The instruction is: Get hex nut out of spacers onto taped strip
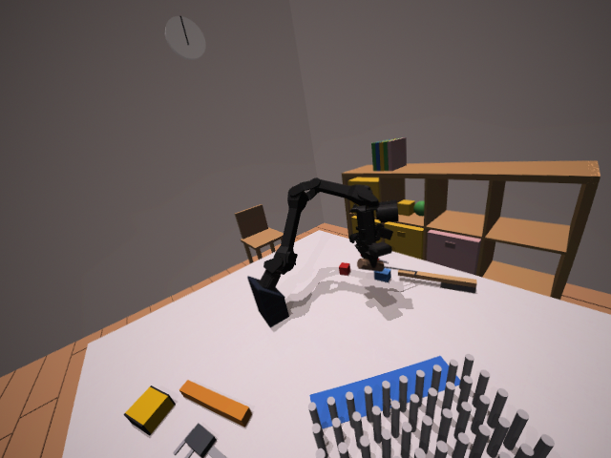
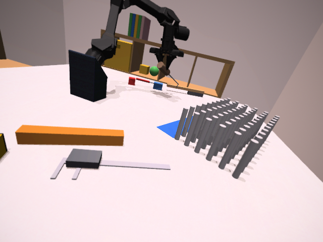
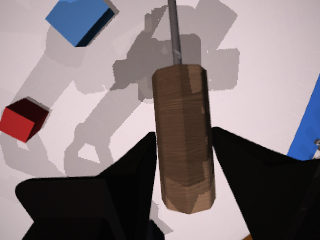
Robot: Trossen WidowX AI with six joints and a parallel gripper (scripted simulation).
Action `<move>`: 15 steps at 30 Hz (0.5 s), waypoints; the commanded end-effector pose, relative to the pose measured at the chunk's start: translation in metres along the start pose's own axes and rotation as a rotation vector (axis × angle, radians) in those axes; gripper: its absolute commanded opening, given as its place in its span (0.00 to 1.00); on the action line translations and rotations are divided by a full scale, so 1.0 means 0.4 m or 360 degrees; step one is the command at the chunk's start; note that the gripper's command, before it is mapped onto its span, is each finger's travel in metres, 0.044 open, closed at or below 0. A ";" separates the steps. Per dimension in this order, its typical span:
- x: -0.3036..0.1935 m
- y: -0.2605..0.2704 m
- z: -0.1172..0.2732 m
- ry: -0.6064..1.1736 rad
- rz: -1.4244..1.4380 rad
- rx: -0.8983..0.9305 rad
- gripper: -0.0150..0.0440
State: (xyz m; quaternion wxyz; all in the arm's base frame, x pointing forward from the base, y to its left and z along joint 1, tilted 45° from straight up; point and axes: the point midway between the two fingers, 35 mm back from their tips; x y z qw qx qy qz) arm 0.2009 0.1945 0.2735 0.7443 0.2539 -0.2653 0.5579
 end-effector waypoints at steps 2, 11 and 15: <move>0.028 0.029 0.007 -0.0046 0.0244 0.0060 0.25; 0.067 0.088 0.018 -0.0131 0.0716 0.0168 0.25; 0.084 0.115 0.024 -0.0178 0.0925 0.0212 0.25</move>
Point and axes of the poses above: the point midway between the two fingers, 35 mm back from their tips, its own z axis back along the fingers, its own y axis across the jaws, x = y × z, and after that the axes turned 3 degrees about z, right-handed
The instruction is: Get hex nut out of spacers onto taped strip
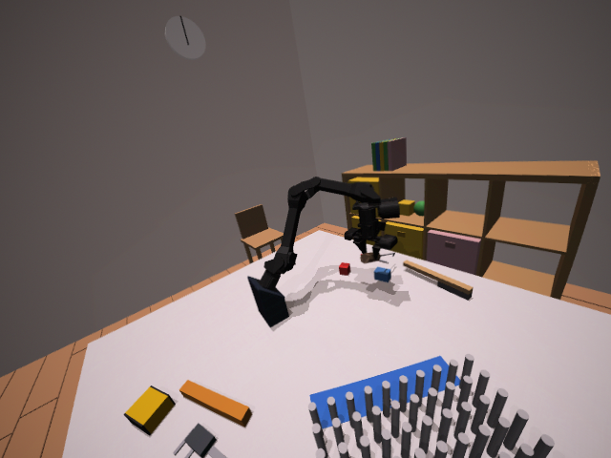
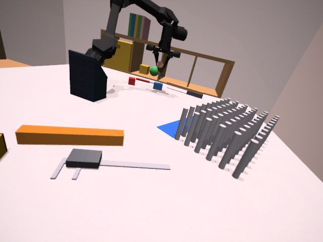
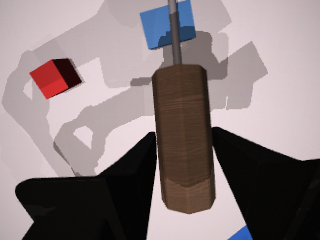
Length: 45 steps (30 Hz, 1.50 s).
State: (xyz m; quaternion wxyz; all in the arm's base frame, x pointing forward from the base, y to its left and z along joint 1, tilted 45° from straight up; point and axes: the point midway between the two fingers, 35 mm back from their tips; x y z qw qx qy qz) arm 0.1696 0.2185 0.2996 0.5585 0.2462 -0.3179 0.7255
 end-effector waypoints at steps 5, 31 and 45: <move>0.057 0.032 0.007 -0.0105 0.0403 0.0070 0.25; 0.213 0.161 0.046 -0.0534 0.1736 0.0177 0.25; 0.282 0.238 0.083 -0.0827 0.2414 0.0127 0.25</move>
Point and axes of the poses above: the point midway between the two fingers, 35 mm back from their tips, its own z axis back along the fingers, its own y axis across the jaws, x = y × z, and after that the axes turned 3 degrees about z, right-handed
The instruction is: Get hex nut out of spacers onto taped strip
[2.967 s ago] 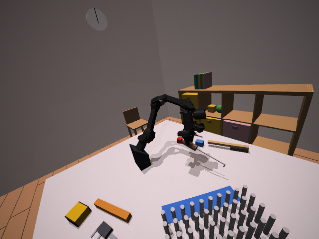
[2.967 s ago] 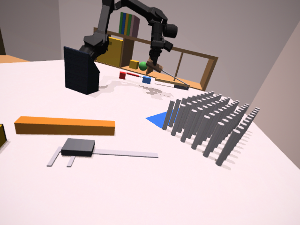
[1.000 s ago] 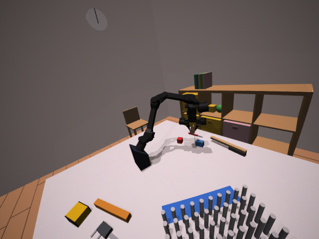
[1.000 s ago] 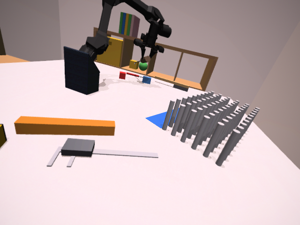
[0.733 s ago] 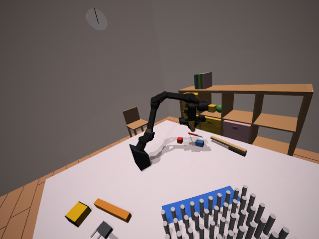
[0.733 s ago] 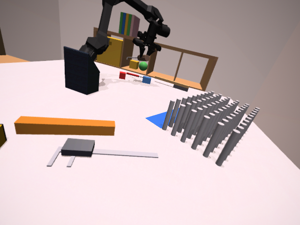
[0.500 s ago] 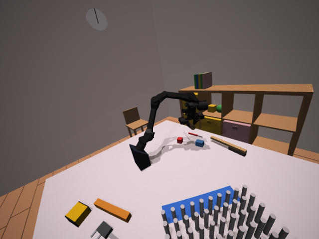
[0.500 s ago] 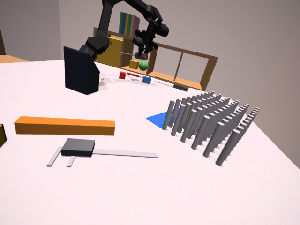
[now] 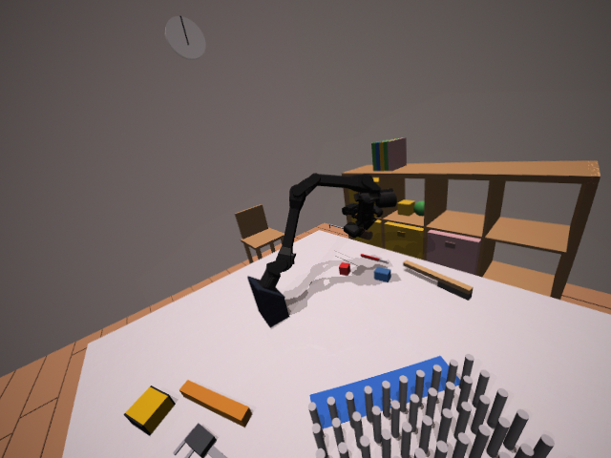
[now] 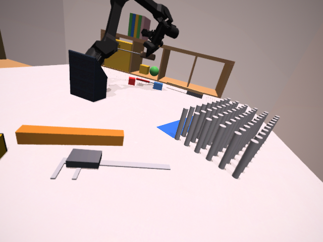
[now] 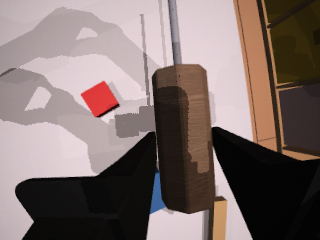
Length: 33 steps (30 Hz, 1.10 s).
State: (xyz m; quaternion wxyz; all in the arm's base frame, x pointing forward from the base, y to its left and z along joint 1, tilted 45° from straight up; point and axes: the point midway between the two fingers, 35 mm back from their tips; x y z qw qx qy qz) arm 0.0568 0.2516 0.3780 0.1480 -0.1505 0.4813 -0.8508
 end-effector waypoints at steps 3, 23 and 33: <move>0.024 -0.019 0.001 -0.0054 0.0162 -0.0033 0.25; 0.000 -0.014 -0.029 -0.0055 0.0164 -0.0028 0.25; -0.014 -0.010 -0.048 -0.0055 0.0165 -0.0026 0.25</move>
Point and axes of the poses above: the point midway between the two fingers, 35 mm back from their tips, its own z axis back along the fingers, its own y axis across the jaws, x = y × z, and after that the axes turned 3 degrees about z, right-handed
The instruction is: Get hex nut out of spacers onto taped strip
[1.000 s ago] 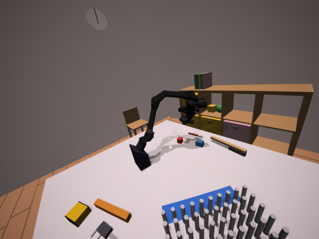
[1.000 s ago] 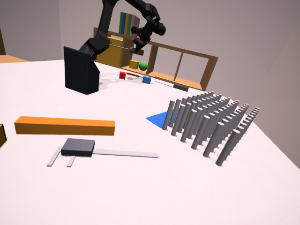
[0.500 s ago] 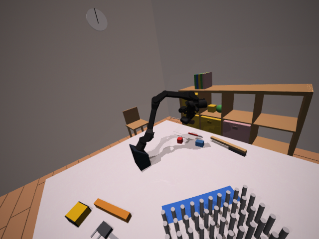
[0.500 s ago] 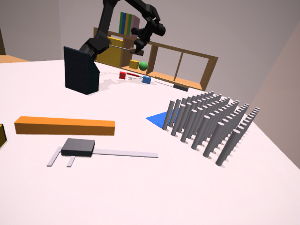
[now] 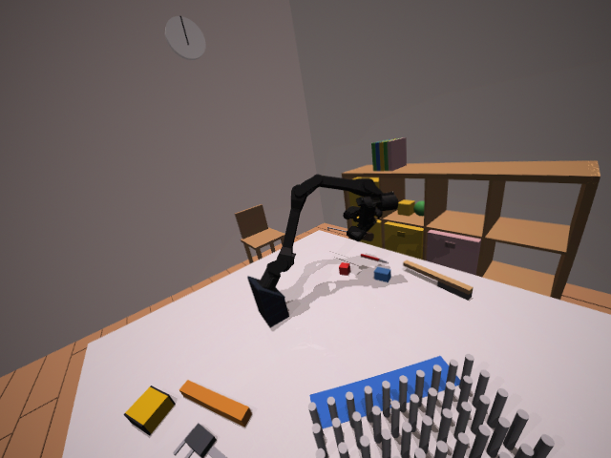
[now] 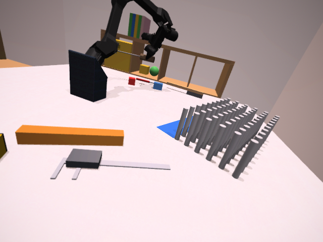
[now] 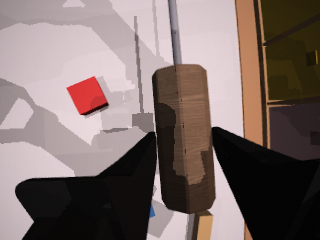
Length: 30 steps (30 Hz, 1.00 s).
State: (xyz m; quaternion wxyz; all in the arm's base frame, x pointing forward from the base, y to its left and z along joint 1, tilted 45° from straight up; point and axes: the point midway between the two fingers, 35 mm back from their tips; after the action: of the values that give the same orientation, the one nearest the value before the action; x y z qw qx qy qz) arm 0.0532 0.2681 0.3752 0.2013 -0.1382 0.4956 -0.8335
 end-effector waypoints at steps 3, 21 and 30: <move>-0.009 0.008 -0.014 -0.0006 -0.0013 0.0009 0.25; -0.032 0.019 -0.050 -0.0006 -0.0012 0.0012 0.25; -0.043 0.025 -0.068 -0.0006 -0.0011 0.0013 0.25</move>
State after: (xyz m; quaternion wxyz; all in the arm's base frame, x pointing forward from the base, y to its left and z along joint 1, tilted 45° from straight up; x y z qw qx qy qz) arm 0.0585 0.2905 0.3572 0.2023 -0.1379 0.4944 -0.8341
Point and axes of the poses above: the point midway between the two fingers, 35 mm back from their tips, its own z axis back along the fingers, its own y axis across the jaws, x = y × z, and after that the axes turned 3 degrees about z, right-handed
